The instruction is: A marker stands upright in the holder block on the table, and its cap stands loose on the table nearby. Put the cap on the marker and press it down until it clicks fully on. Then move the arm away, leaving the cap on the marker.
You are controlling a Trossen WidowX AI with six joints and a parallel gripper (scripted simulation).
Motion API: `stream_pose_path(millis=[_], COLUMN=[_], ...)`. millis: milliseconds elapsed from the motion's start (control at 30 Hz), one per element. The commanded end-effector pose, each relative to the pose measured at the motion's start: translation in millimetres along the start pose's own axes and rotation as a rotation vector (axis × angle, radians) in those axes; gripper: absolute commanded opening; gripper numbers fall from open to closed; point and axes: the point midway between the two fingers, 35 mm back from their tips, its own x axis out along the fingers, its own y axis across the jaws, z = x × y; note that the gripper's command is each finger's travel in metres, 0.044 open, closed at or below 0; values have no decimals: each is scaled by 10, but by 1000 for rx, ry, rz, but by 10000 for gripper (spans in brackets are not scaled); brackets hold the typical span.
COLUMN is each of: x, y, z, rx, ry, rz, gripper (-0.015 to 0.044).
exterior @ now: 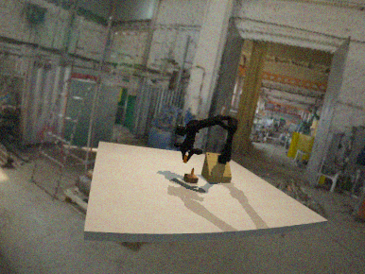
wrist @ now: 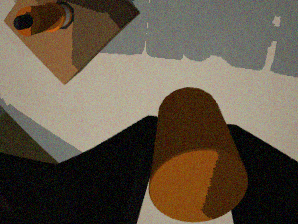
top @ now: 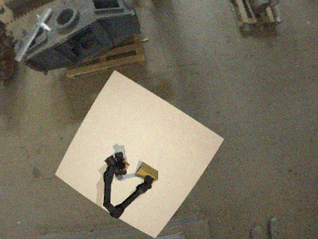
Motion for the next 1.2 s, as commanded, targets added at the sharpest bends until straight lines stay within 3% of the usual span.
stream_pose_path(millis=[0,800,1167], x=[-25,-157,-98], y=[141,805,830], z=[72,363,368], rx=[7,9,9], ry=[1,-8,-9], rz=[6,19,20], gripper=[0,0,0])
